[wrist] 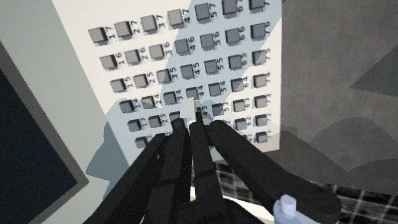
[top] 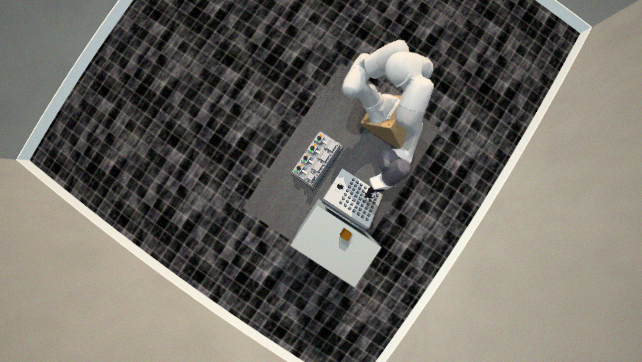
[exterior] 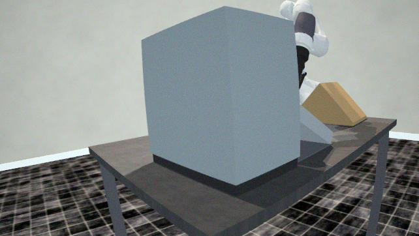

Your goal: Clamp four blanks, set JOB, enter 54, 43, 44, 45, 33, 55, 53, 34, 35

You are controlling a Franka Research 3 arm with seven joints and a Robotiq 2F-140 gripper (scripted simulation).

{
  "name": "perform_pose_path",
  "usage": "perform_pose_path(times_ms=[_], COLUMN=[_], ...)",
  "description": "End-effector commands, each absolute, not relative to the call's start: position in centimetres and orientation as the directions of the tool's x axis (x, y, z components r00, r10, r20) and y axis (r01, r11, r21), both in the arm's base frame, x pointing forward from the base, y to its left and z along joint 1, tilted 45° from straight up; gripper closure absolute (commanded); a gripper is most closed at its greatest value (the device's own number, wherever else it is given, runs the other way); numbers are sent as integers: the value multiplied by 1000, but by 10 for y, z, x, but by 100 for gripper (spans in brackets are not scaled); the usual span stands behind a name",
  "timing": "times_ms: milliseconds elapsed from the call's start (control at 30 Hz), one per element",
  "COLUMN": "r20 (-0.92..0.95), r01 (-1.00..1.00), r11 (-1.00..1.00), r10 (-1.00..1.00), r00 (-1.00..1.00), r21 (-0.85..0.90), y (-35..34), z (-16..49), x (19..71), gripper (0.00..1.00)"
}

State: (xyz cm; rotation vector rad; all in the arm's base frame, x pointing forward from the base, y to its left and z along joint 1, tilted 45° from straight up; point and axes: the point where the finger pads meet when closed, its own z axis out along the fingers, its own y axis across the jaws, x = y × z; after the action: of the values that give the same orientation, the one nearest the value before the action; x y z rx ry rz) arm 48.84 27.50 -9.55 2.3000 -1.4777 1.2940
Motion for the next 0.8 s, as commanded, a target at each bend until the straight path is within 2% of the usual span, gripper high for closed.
perform_pose_path(times_ms=[0,767], r20=[703,703], r01=[-809,-809], r11=[-476,-476], r10=[-702,-702], r00=[114,114], r21=[-344,-344], y=[268,256], z=[-96,-109], x=[489,501], gripper=[100,100])
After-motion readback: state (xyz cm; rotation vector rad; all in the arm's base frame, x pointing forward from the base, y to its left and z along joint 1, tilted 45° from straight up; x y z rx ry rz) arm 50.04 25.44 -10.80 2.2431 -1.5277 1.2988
